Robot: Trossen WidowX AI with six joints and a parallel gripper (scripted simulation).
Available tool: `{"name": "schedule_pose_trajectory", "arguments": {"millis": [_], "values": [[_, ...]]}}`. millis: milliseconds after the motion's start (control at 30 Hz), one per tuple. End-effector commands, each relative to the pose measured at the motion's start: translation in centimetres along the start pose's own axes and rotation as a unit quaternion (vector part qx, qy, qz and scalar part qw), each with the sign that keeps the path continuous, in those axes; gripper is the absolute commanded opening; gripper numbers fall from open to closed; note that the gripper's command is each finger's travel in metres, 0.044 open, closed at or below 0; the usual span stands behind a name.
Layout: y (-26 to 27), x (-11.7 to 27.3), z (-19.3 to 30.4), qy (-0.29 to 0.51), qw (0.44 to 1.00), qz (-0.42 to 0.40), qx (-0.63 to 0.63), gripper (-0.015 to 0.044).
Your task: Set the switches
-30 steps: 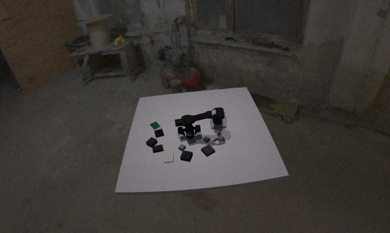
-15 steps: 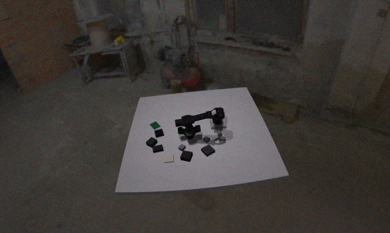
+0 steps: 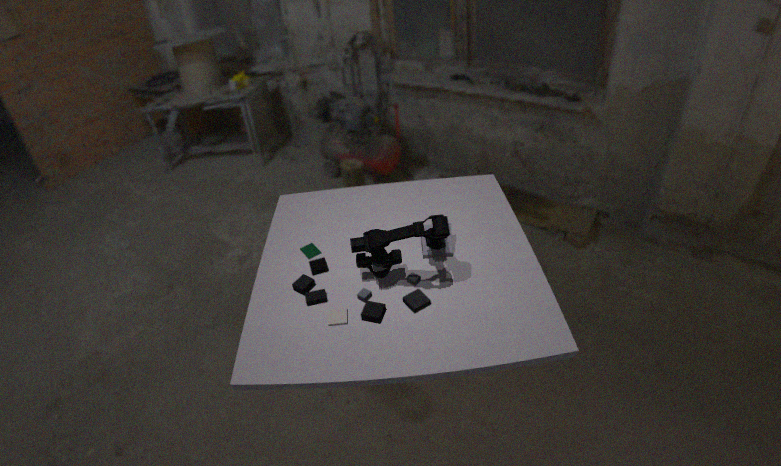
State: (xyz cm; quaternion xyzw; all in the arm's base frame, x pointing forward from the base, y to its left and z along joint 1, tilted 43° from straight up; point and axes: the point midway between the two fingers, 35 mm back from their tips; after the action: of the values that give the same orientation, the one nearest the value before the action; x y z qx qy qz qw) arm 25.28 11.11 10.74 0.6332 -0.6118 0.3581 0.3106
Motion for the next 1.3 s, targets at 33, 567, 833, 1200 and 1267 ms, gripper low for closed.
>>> {"name": "schedule_pose_trajectory", "arguments": {"millis": [33, 567, 833, 1200, 1267], "values": [[0.0, 0.3, 0.3, -0.001, 1.0, 0.001, -0.001, 0.0337], [0.0, 1.1, 0.9, -0.012, 1.0, 0.0, -0.001, 0.0337], [0.0, 1.6, 1.3, -0.018, 1.0, 0.0, -0.001, 0.0337], [-0.1, 2.3, 1.9, -0.029, 1.0, 0.0, -0.001, 0.0336], [-0.1, 2.4, 2.0, -0.031, 1.0, 0.0, -0.001, 0.0336]]}}
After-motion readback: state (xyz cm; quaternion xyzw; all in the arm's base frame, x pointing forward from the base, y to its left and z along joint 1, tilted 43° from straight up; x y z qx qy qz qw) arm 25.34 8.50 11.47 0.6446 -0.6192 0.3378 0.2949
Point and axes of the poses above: the point midway between the two fingers, 35 mm back from their tips, its own x axis back along the fingers, its own y axis across the jaws, z = x × y, and after that the axes turned 1 degree about -x, right-handed
